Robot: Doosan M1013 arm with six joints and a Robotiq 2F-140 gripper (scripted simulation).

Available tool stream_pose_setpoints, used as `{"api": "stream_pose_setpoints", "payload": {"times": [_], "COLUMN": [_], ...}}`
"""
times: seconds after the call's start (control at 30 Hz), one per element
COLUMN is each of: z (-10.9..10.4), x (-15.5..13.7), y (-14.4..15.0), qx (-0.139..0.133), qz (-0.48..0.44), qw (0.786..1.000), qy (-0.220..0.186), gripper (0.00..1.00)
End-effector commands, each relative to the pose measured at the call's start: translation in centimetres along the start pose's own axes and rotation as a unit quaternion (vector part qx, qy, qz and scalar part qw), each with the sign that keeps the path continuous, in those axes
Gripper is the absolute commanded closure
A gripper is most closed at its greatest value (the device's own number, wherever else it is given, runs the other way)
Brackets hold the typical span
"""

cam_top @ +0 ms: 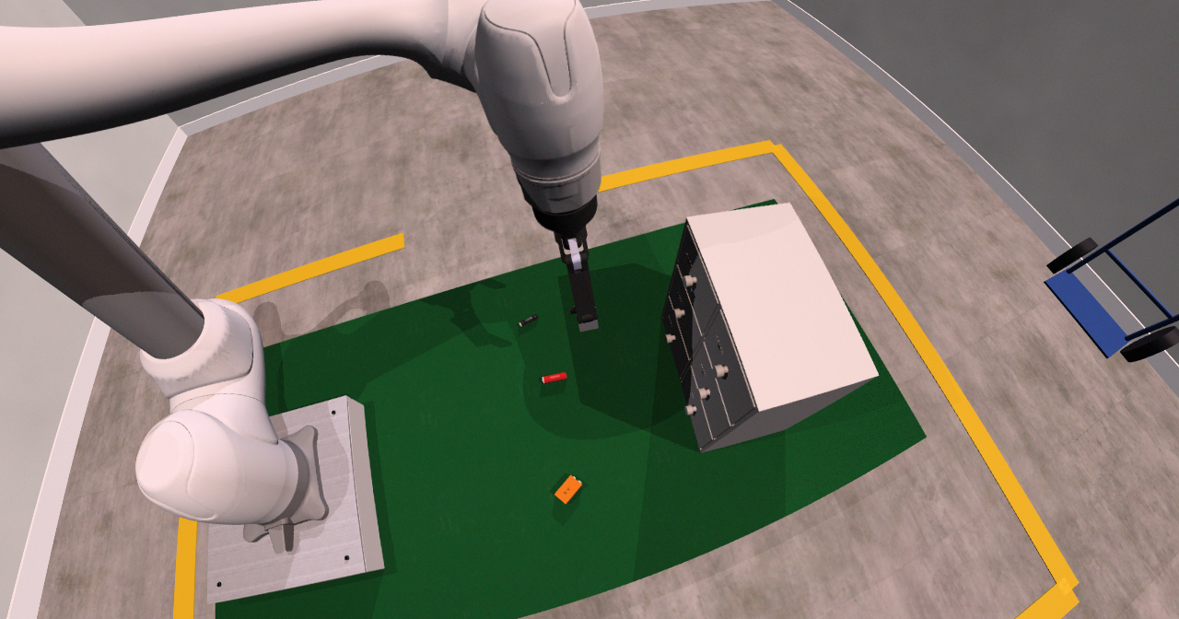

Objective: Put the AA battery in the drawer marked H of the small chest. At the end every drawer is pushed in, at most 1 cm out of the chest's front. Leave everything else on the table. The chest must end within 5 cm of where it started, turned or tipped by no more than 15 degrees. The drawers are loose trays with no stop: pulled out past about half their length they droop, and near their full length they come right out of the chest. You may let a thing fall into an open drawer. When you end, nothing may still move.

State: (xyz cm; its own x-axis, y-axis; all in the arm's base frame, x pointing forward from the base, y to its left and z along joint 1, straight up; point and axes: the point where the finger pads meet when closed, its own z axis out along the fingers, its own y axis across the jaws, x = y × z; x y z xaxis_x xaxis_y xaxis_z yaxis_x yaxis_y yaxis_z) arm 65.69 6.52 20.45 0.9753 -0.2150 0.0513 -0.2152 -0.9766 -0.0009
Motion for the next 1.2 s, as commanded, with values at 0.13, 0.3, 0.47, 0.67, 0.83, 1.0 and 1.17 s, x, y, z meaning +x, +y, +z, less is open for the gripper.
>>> {"api": "stream_pose_setpoints", "payload": {"times": [0.13,0.3,0.47,0.67,0.83,1.0,1.17], "z": [0.7,1.4,1.9,3.1,4.0,4.3,4.8], "x": [0.6,1.3,1.8,2.9,3.7,4.1,4.5], "y": [0.0,0.0,0.0,0.0,0.1,0.1,0.0], "qx": [0.0,0.0,0.0,0.0,-0.001,-0.001,-0.001], "qz": [0.0,0.0,0.0,0.0,0.0,0.001,0.0], "qw": [0.999,0.996,0.992,0.979,0.965,0.958,0.949], "qy": [0.046,0.092,0.125,0.203,0.262,0.286,0.316], "gripper": [0.0,0.0,0.0,0.0,0.0,0.0,0.0]}}
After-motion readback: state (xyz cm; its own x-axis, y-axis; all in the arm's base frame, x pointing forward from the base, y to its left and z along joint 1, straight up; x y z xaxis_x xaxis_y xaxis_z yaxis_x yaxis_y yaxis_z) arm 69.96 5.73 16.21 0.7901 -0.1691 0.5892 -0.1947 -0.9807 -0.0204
